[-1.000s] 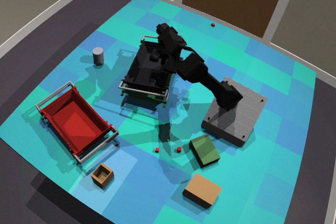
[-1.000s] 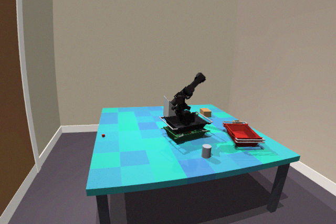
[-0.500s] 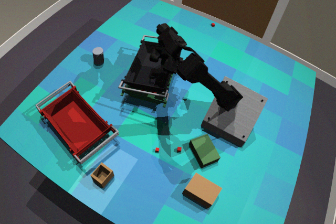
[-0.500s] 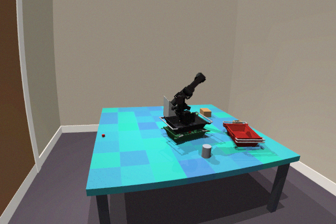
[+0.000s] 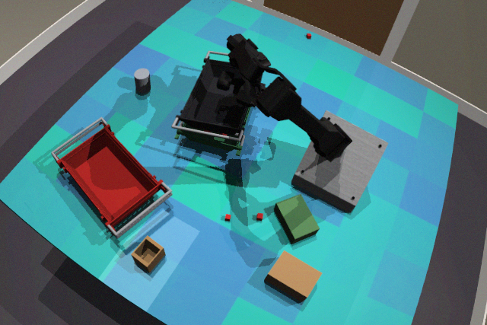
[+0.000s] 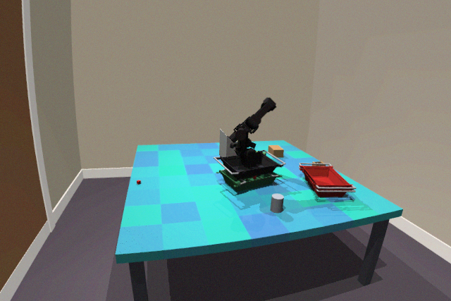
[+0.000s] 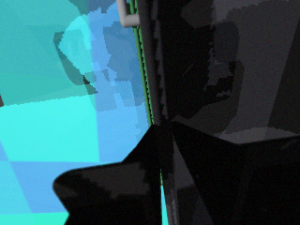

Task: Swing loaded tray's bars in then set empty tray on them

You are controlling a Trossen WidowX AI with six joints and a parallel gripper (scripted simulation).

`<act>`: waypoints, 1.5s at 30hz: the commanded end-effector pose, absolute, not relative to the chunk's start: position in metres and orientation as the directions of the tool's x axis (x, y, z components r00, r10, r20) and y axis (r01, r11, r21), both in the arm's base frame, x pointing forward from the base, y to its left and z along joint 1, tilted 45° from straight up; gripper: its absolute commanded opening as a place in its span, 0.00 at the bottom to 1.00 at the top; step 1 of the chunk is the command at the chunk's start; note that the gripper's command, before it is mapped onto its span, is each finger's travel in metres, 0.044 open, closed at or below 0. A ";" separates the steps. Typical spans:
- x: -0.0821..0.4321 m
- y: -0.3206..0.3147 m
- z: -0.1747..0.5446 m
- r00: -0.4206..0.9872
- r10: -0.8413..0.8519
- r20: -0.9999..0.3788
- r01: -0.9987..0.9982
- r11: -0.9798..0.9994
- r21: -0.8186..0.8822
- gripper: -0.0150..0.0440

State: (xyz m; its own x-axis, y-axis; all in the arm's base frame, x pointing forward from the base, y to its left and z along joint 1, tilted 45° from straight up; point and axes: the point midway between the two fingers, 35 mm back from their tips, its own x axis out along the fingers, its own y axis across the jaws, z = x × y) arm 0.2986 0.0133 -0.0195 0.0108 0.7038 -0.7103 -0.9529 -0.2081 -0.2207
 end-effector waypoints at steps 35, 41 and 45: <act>0.294 0.026 -0.029 -0.014 0.703 -0.711 -0.952 -0.228 -0.206 0.25; 0.294 0.026 -0.029 -0.014 0.703 -0.711 -0.952 -0.228 -0.206 0.25; 0.294 0.026 -0.029 -0.014 0.703 -0.711 -0.952 -0.228 -0.206 0.25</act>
